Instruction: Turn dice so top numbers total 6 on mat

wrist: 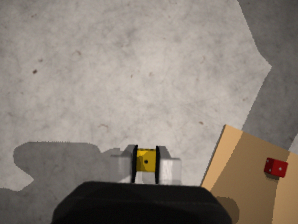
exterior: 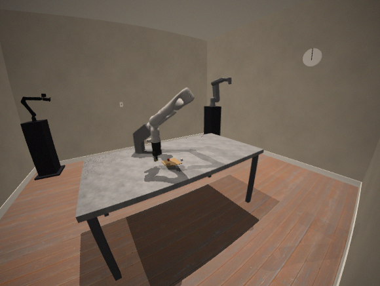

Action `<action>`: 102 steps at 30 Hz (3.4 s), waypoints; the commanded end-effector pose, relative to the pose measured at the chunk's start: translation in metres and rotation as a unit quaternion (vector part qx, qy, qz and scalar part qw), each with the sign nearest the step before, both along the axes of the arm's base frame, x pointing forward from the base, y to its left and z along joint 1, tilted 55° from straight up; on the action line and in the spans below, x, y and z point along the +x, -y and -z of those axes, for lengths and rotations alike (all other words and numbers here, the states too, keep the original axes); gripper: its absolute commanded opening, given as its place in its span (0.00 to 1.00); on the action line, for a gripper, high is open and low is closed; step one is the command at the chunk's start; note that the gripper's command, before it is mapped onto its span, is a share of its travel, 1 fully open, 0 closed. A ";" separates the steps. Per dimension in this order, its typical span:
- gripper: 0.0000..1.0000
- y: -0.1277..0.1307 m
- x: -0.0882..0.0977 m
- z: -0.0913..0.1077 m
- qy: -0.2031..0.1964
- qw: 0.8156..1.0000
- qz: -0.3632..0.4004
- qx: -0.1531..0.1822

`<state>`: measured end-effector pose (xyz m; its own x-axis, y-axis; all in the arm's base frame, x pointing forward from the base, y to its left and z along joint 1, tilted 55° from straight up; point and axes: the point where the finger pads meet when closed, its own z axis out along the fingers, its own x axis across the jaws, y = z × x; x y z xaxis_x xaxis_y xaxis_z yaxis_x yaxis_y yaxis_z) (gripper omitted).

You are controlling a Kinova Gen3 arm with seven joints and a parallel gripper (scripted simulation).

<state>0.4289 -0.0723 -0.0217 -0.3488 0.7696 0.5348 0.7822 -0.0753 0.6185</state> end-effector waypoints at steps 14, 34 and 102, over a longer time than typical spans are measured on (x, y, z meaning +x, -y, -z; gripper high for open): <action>0.34 0.038 -0.022 -0.031 0.005 1.000 0.008 -0.006; 0.34 -0.048 -0.026 -0.127 -0.060 0.995 0.069 0.048; 0.34 -0.116 0.023 -0.079 -0.067 0.994 0.074 0.054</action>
